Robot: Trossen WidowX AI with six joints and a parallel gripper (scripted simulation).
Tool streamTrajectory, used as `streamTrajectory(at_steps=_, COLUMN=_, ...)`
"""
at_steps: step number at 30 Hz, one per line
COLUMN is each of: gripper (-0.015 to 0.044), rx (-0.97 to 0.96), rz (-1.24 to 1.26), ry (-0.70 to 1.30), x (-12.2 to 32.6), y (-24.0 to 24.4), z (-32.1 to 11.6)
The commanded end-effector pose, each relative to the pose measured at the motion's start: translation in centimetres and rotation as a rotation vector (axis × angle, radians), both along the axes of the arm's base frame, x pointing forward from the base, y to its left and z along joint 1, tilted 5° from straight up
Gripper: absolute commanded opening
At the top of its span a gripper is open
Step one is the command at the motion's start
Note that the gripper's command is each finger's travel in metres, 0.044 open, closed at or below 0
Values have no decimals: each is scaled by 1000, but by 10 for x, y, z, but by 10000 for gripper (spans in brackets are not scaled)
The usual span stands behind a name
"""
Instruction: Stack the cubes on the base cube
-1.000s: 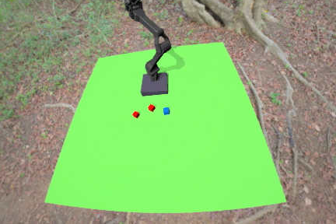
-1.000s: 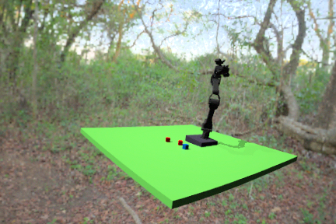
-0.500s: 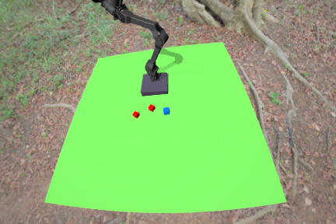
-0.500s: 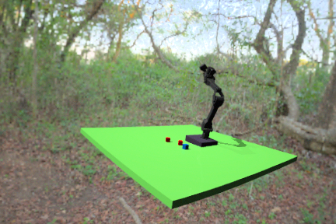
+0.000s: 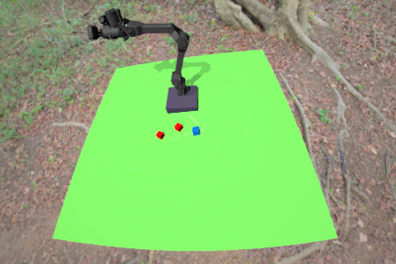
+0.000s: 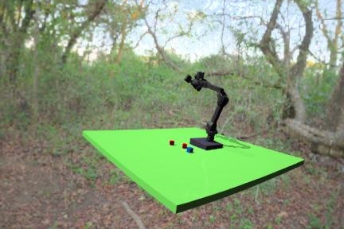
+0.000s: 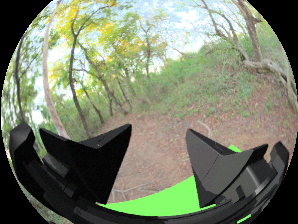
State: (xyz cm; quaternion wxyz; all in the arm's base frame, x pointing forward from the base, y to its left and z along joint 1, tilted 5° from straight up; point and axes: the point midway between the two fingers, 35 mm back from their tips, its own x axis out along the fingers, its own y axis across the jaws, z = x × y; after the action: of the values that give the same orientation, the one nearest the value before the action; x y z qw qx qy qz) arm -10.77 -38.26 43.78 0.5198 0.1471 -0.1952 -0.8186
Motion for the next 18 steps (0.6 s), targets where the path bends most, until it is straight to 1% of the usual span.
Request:
streamTrajectory(at_steps=1, gripper=265, rx=135, rz=117, ry=12, x=36, y=-22, z=-33)
streamTrajectory(at_steps=9, gripper=265, rx=423, rz=386, ry=67, x=128, y=-41, z=-105)
streamTrajectory(at_steps=13, gripper=265, rx=564, rz=522, ry=110, x=174, y=-37, z=-140)
streamTrajectory(at_steps=18, gripper=265, rx=737, rz=692, ry=177, x=229, y=-19, z=-182)
